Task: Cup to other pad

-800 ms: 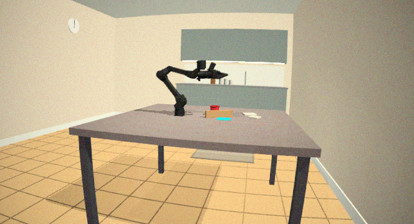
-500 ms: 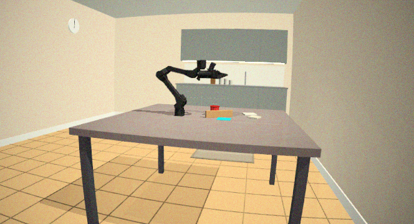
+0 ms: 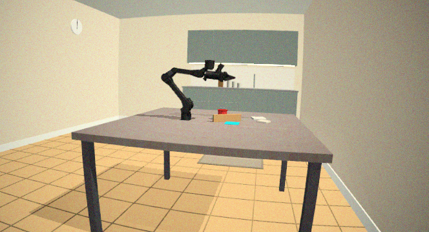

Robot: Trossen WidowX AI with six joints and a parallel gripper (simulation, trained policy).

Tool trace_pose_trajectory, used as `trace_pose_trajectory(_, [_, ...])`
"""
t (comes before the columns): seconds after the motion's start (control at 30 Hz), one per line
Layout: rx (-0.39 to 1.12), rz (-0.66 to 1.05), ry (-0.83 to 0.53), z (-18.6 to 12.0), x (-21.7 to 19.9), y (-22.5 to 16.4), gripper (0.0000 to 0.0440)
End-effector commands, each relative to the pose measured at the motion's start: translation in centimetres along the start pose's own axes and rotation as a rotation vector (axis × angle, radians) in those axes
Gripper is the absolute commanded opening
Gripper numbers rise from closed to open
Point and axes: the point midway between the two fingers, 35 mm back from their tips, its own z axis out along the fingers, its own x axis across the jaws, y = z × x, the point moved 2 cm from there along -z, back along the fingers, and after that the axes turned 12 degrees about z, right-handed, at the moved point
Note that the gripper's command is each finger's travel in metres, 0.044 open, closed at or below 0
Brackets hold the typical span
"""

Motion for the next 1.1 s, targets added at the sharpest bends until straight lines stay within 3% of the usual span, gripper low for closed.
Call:
trace_pose_trajectory(0.0, [0.038,0.041,-0.002,0.1,0.3,0.0,0.0118])
trace_pose_trajectory(1.07, [0.4,0.411,-0.078,0.6,3.7,-0.9,0.0125])
